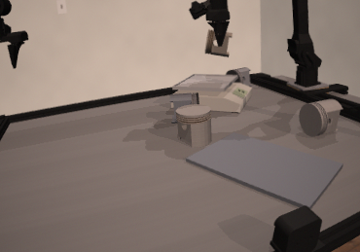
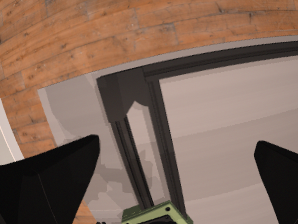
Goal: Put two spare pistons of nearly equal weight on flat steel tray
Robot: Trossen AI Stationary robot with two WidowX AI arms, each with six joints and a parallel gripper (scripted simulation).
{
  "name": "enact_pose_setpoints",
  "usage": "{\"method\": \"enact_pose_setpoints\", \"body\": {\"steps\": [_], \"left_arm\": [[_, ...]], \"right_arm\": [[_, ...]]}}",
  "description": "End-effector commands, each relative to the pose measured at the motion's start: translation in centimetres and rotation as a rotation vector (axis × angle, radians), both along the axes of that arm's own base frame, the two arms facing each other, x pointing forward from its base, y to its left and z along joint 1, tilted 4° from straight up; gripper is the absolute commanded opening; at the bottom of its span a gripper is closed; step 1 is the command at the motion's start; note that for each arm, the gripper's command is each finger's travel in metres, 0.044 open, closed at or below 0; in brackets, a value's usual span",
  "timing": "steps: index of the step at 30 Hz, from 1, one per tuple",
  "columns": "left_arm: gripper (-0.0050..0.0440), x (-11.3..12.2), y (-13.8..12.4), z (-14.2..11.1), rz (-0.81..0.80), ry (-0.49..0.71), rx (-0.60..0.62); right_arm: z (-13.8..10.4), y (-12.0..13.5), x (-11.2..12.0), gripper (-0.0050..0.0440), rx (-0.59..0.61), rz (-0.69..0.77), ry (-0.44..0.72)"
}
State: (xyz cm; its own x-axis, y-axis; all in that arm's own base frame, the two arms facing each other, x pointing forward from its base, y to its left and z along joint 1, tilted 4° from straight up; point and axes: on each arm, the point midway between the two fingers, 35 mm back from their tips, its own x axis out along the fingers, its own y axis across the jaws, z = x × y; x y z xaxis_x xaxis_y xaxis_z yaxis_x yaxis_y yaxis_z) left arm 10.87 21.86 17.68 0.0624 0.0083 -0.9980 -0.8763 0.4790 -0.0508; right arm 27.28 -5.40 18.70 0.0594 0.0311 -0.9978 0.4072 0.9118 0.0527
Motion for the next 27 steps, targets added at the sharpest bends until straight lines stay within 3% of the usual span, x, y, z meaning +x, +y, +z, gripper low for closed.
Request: {"method": "enact_pose_setpoints", "body": {"steps": [1,9,24,27], "left_arm": [[0.0440,0.0,0.0,0.0,-0.002,-0.002,-0.002],[0.0440,0.0,0.0,0.0,-0.002,-0.002,-0.002],[0.0440,0.0,0.0,0.0,-0.002,-0.002,-0.002],[0.0440,0.0,0.0,0.0,-0.002,-0.002,-0.002]], "right_arm": [[0.2,0.0,0.1,0.0158,-0.030,0.110,-0.012],[0.2,1.5,-0.1,0.0158,-0.053,0.268,-0.015],[0.1,8.9,-1.2,0.0158,-0.081,0.667,-0.019],[0.1,9.4,-1.3,0.0158,-0.083,0.694,-0.019]]}}
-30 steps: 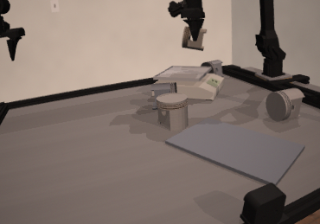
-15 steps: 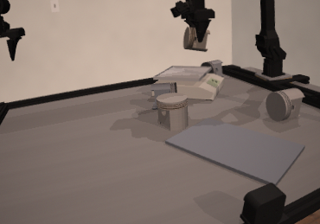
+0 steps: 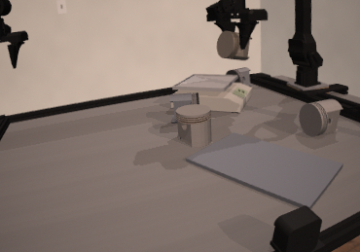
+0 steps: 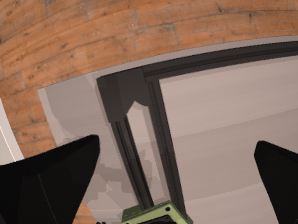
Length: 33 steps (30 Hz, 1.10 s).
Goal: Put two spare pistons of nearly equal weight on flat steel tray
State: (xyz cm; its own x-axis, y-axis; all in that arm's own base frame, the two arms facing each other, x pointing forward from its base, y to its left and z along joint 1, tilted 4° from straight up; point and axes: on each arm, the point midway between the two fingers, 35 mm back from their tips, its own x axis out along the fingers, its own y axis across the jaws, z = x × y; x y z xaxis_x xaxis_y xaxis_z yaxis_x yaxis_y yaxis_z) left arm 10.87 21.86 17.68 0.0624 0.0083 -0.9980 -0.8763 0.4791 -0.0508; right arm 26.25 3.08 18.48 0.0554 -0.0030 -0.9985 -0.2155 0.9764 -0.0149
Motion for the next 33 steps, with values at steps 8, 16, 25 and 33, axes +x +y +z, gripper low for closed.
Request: {"method": "enact_pose_setpoints", "body": {"steps": [8,16,25,33], "left_arm": [[0.0440,0.0,0.0,0.0,-0.002,-0.002,-0.002],[0.0440,0.0,0.0,0.0,-0.002,-0.002,-0.002],[0.0440,0.0,0.0,0.0,-0.002,-0.002,-0.002],[0.0440,0.0,0.0,0.0,-0.002,-0.002,-0.002]], "right_arm": [[0.2,4.9,-0.9,0.0158,-0.023,0.271,-0.015],[0.2,7.8,-1.4,0.0158,-0.029,0.350,-0.014],[0.1,12.3,-2.0,0.0158,-0.029,0.350,-0.014],[0.0,13.1,-2.2,0.0158,-0.057,0.425,-0.006]]}}
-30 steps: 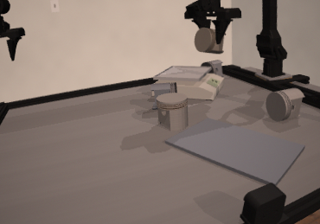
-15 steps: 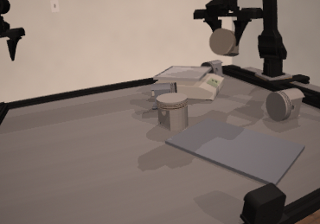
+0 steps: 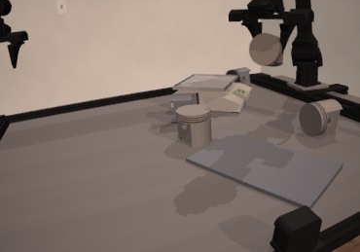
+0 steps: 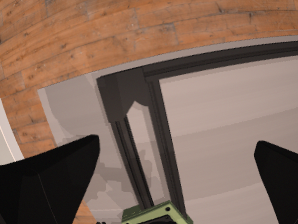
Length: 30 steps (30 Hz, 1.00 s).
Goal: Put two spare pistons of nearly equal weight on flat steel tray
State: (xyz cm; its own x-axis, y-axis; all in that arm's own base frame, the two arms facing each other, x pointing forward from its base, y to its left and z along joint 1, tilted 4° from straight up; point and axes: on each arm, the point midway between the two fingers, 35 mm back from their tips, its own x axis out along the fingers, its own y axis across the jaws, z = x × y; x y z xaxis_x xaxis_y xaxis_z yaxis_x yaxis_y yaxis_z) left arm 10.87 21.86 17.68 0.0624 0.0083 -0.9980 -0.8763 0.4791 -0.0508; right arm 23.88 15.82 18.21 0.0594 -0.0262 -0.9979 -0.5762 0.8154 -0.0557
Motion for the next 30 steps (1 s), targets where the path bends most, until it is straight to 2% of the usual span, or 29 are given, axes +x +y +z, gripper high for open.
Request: {"method": "enact_pose_setpoints", "body": {"steps": [1,15,17,30], "left_arm": [[0.0440,0.03,-0.03,0.00,-0.002,-0.002,-0.002],[0.0440,0.03,-0.03,0.00,-0.002,-0.002,-0.002],[0.0440,0.03,-0.03,0.00,-0.002,-0.002,-0.002],[0.0440,0.03,-0.03,0.00,-0.002,-0.002,-0.002]], "right_arm": [[0.29,0.35,0.21,0.0158,-0.020,0.052,-0.009],[0.29,0.35,0.21,0.0158,-0.159,0.399,0.003],[0.29,0.35,0.21,0.0158,-0.159,0.399,0.003],[0.12,0.35,0.23,0.0158,-0.278,0.697,0.013]]}}
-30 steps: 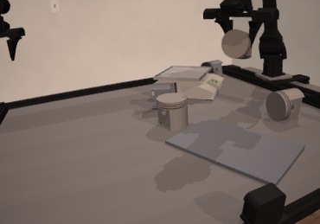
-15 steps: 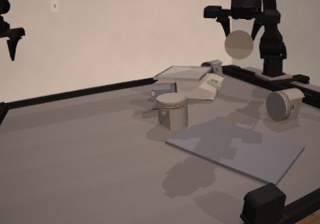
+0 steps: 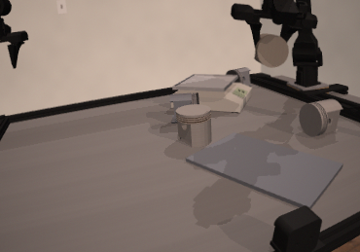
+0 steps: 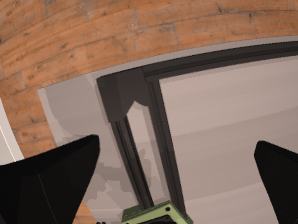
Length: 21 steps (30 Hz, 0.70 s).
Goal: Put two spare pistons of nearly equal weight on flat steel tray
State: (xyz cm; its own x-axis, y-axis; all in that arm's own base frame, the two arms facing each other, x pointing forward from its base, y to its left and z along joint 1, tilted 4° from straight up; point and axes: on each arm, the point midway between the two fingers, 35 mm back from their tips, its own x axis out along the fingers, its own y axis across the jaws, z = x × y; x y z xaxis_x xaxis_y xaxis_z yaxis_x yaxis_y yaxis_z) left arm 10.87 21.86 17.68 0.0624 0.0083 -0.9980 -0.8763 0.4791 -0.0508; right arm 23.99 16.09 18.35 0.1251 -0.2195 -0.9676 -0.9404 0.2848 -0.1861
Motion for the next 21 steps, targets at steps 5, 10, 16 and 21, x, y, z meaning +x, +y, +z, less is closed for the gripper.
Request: {"method": "enact_pose_setpoints", "body": {"steps": [5,10,16,21], "left_arm": [[0.0440,0.0,0.0,0.0,-0.002,-0.002,-0.002],[0.0440,0.0,0.0,0.0,-0.002,-0.002,-0.002],[0.0440,0.0,0.0,0.0,-0.002,-0.002,-0.002],[0.0440,0.0,0.0,0.0,-0.002,-0.002,-0.002]], "right_arm": [[-0.5,0.0,0.2,0.0158,-0.028,0.064,-0.003],[-1.3,-0.1,0.3,0.0158,-0.028,0.064,-0.003],[-2.3,-0.2,0.4,0.0158,-0.028,0.064,-0.003],[-2.8,-0.2,0.4,0.0158,-0.028,0.064,-0.003]]}}
